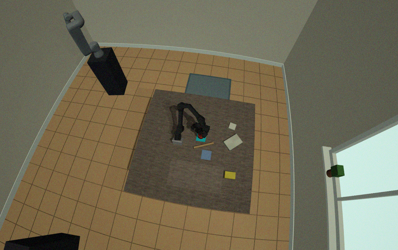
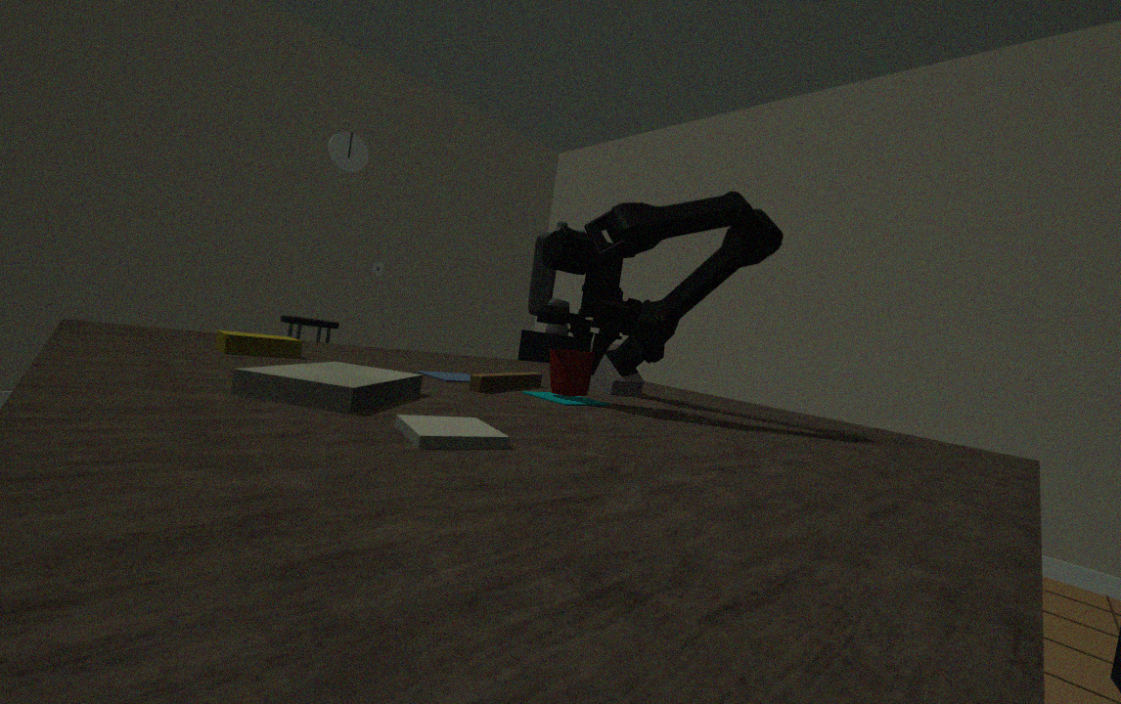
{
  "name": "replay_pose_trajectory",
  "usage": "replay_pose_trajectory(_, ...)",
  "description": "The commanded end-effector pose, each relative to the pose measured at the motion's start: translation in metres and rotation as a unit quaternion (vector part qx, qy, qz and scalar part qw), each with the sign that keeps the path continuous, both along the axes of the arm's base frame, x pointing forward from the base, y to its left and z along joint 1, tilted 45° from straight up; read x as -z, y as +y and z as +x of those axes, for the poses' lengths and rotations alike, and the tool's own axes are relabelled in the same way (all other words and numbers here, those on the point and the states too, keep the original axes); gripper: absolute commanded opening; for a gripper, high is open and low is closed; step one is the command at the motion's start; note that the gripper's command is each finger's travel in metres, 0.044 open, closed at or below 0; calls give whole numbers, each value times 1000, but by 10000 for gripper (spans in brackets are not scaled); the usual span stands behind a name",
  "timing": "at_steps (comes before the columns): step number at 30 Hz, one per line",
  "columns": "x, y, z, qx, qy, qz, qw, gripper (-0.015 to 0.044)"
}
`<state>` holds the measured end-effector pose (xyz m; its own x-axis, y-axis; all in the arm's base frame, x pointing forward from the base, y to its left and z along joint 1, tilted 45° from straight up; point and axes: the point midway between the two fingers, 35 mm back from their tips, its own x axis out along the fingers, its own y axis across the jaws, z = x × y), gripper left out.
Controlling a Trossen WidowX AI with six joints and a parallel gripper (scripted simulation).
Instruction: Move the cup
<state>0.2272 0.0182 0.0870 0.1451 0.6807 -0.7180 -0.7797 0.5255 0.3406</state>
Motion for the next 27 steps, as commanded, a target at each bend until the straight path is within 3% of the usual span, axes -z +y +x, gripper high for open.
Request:
replay_pose_trajectory(1, 2, 3, 0, 2, 0, 3, 1000, 0)
replay_pose_trajectory(13, 1, 1, 0, 0, 0, 0, 1000, 0)
replay_pose_trajectory(18, 1, 1, 0, 0, 0, 0, 1000, 128)
replay_pose_trajectory(27, -1, -1, 0, 0, 0, 0, 1000, 128)
